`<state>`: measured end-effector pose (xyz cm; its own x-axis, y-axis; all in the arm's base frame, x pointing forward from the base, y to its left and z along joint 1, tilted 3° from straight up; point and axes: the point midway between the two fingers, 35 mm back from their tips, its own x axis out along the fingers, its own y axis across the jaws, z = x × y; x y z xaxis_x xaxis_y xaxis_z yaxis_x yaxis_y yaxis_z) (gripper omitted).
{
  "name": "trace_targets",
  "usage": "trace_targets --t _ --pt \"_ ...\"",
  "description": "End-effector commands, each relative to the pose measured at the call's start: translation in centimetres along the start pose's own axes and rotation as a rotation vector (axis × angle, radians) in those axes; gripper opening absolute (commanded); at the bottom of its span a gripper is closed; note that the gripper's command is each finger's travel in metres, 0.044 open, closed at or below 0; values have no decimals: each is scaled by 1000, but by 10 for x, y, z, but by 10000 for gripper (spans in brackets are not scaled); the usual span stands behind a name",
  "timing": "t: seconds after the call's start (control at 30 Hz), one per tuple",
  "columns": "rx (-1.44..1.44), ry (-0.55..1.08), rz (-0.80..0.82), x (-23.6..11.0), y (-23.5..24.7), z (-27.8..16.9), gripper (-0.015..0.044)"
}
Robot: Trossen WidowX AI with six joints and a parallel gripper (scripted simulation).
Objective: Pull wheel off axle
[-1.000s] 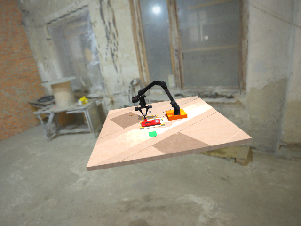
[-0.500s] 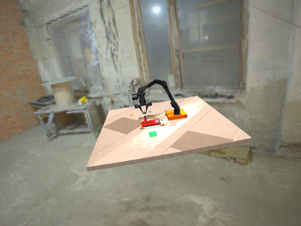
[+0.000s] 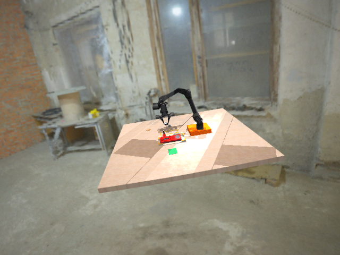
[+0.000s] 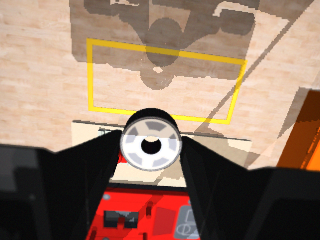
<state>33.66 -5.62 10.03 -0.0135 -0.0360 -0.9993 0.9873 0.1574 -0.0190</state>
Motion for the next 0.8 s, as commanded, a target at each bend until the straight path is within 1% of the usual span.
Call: trace_targets --t 0.0,0.2,0.5,0.77 --pt "-2 -8 9 -4 -15 19 0" --pt "-2 -9 9 -2 -17 21 0" --pt "-2 -9 9 21 -16 22 0" --pt "-2 -9 9 67 -13 23 0"
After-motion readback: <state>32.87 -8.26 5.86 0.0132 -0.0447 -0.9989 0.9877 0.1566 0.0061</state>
